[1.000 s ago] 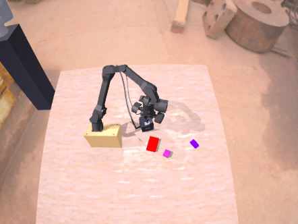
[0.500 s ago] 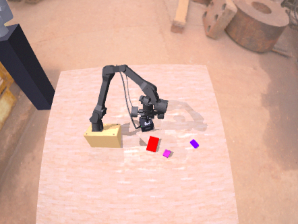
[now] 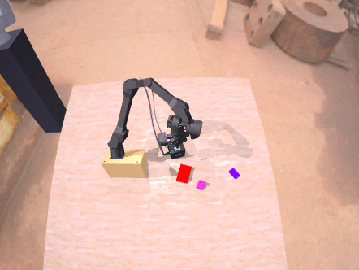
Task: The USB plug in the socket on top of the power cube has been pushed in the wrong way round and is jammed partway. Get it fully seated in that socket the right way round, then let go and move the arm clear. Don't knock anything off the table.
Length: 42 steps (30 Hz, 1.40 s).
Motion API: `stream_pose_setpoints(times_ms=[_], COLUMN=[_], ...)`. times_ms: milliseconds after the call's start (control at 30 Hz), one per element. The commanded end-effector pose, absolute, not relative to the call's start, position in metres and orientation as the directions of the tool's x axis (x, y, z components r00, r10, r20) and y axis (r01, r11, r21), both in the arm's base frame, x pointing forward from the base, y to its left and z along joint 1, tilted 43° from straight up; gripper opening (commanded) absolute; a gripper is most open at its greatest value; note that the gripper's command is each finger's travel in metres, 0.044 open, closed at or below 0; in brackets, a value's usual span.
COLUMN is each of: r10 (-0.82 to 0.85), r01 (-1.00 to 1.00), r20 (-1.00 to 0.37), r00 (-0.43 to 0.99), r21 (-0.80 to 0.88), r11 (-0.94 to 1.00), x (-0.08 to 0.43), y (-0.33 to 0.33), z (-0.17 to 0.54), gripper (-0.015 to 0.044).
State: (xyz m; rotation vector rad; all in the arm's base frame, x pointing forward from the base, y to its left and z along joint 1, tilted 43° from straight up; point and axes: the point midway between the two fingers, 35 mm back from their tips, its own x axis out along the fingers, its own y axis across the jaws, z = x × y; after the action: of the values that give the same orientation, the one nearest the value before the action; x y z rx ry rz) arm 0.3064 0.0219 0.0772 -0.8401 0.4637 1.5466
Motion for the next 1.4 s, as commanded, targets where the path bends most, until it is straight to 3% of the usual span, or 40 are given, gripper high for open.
stream_pose_setpoints(times_ms=[0, 1367], r10=[0.676, 0.697], r01=[-0.965, -0.966], r20=[-0.737, -0.717], r00=[0.019, 0.012], r21=[-0.19, -0.188], r11=[-0.18, -0.177], x=[0.3064, 0.3058], y=[0.0217, 0.0259], z=[0.0769, 0.0757], gripper=[0.0, 0.0])
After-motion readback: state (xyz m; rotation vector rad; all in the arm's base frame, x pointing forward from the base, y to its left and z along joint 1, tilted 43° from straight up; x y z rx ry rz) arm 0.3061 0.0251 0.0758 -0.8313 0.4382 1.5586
